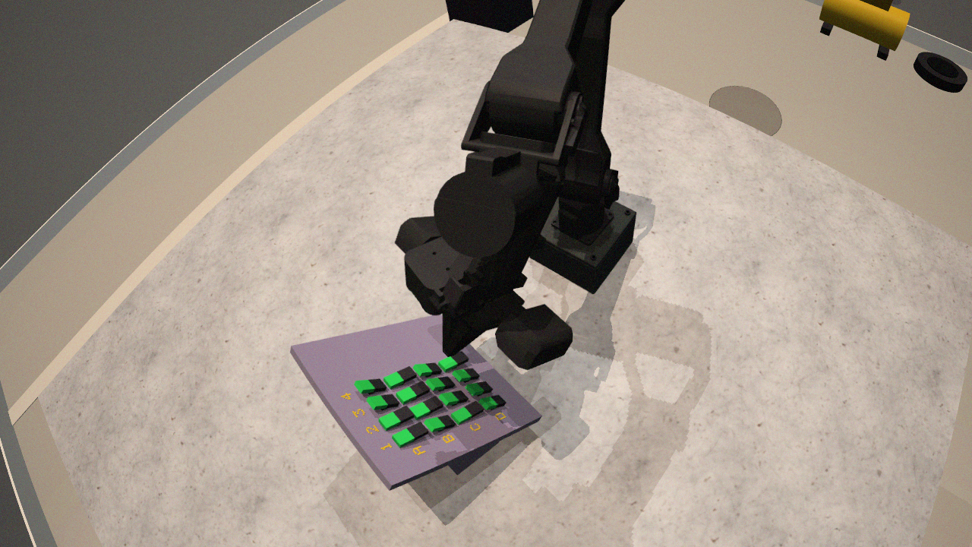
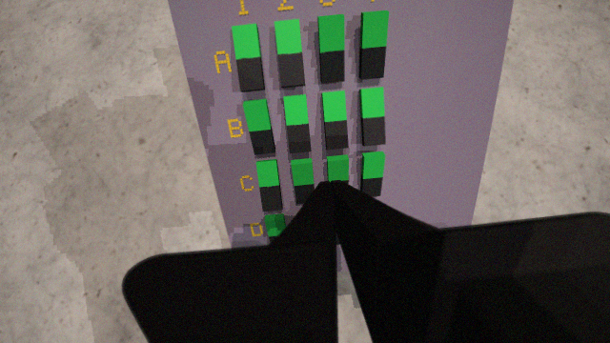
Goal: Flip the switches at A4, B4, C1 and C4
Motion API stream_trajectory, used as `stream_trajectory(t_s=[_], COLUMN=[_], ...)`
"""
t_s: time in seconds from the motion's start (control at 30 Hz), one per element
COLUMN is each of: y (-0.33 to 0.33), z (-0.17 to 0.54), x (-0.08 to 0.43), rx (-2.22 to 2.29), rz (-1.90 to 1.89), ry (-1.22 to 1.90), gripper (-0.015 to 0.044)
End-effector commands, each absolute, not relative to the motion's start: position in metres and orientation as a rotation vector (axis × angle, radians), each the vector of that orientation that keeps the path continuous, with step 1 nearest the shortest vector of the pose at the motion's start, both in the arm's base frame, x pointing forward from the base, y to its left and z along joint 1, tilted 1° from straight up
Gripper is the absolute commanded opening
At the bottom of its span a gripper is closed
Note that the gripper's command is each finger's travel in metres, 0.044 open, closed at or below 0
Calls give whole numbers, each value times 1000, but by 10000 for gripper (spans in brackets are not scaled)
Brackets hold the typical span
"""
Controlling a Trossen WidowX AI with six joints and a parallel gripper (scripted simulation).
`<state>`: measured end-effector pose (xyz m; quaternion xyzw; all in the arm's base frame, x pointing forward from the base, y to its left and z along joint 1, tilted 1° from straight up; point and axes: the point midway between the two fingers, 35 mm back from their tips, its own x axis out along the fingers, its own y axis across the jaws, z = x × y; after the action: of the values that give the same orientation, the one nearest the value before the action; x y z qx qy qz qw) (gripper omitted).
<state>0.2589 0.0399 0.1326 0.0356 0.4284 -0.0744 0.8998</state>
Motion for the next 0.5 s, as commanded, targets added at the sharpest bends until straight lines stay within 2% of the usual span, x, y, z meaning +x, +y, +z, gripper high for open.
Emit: stream_trajectory(t_s=[0.0, 0.17, 0.47], y=[63, 80, 76], z=[119, 110, 83], x=[246, 235, 257], rx=[68, 67, 64], rz=[-156, -154, -154], ry=[892, 880, 853], gripper=[0, 0, 0])
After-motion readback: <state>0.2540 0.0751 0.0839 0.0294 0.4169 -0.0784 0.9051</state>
